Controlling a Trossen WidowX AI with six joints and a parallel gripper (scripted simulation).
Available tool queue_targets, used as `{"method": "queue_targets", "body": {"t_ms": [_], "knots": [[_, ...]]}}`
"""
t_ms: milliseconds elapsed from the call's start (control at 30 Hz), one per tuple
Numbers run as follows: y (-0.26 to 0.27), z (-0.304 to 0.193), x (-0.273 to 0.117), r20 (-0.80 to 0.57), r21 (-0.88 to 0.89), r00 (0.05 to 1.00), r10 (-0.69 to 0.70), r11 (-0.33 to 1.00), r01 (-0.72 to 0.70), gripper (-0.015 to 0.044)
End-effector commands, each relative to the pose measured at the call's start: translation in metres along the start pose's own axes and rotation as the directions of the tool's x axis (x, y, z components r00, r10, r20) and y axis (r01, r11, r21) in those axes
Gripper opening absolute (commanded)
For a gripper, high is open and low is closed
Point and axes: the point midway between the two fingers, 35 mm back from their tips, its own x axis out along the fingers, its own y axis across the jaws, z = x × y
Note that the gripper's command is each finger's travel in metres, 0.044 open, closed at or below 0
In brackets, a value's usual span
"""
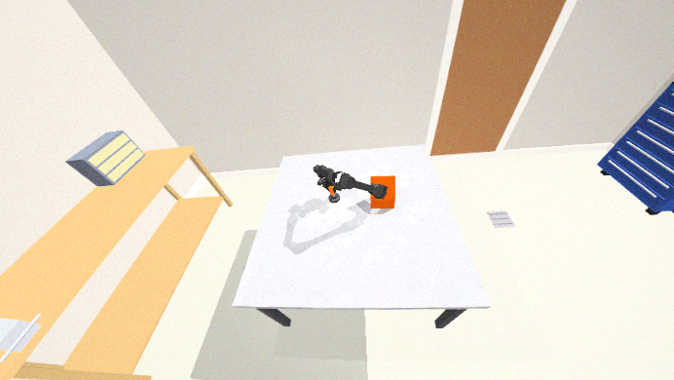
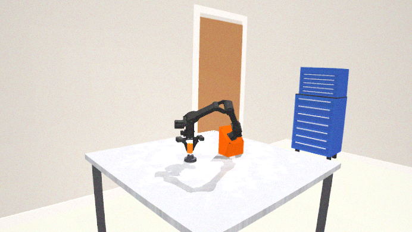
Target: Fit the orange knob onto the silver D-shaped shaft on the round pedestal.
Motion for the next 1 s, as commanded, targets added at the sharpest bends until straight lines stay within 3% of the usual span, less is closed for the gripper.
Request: {"method": "queue_targets", "body": {"t_ms": [0,333,567,967], "knots": [[0.0032,-0.001,0.0002,-0.002,-0.003,1.0,0.008,1.0,-0.008,0.0],[0.0023,-0.0009,-0.0044,-0.002,0.006,1.0,0.008,1.0,-0.008,0.0],[-0.0011,-0.0017,-0.0059,-0.002,0.206,1.0,0.008,0.979,-0.007,0.0],[-0.0056,0.0003,-0.0012,-0.002,0.206,1.0,0.007,0.979,-0.007,0.0]]}}
